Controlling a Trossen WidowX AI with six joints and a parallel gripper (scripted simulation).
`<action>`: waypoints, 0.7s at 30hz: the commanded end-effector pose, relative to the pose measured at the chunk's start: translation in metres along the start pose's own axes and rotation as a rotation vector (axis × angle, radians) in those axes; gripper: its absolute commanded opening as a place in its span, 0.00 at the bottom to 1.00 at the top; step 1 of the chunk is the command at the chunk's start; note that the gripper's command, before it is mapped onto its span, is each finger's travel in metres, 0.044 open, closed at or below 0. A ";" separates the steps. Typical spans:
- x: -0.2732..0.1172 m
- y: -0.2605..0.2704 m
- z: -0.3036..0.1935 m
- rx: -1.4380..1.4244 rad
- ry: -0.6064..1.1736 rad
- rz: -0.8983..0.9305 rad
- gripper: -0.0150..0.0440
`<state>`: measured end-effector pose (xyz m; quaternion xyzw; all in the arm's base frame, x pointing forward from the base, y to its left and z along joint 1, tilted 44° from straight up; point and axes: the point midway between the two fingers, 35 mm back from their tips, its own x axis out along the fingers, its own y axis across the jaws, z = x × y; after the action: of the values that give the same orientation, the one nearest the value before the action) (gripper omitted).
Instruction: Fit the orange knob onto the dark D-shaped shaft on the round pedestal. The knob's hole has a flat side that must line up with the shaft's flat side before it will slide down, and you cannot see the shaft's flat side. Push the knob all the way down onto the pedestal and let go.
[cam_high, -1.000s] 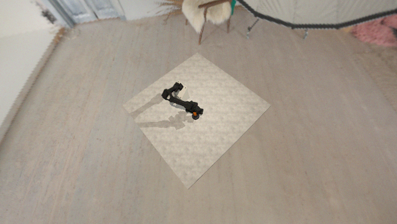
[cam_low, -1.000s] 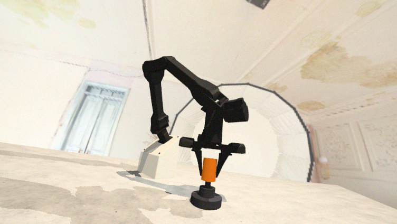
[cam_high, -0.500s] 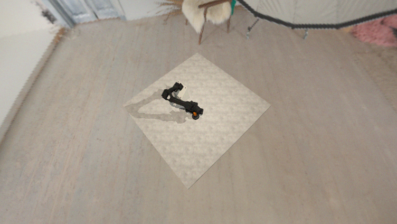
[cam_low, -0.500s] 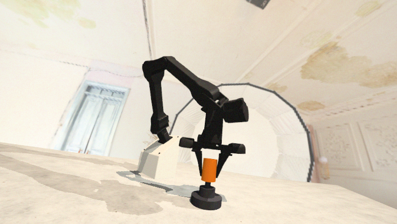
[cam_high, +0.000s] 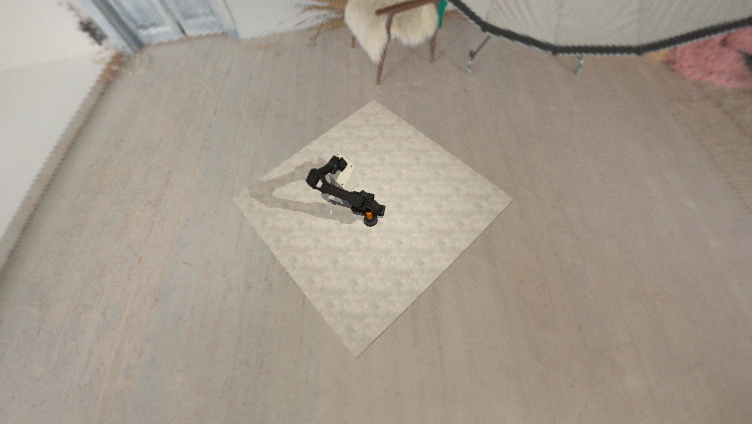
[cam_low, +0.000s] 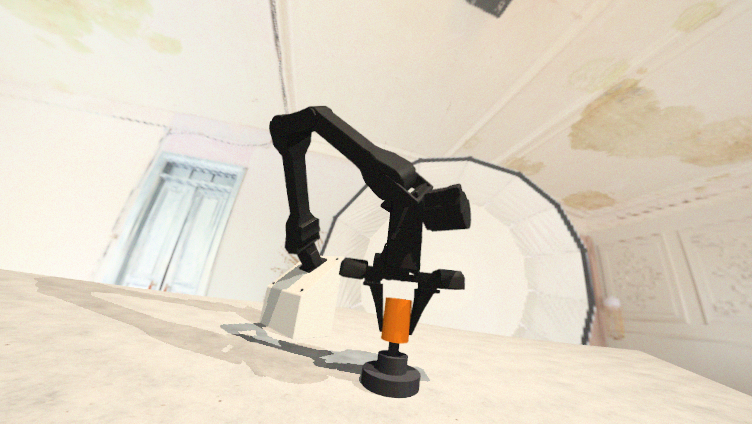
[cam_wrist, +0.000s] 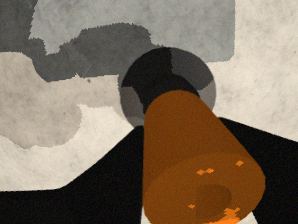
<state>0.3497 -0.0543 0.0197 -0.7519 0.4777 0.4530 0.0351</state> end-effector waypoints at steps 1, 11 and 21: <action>-0.001 0.000 -0.001 -0.067 0.001 0.001 0.25; 0.002 0.000 0.000 -0.200 0.001 0.001 0.25; 0.003 0.000 0.000 -0.200 0.001 0.001 0.25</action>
<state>0.3502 -0.0560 0.0179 -0.7515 0.4322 0.4970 -0.0374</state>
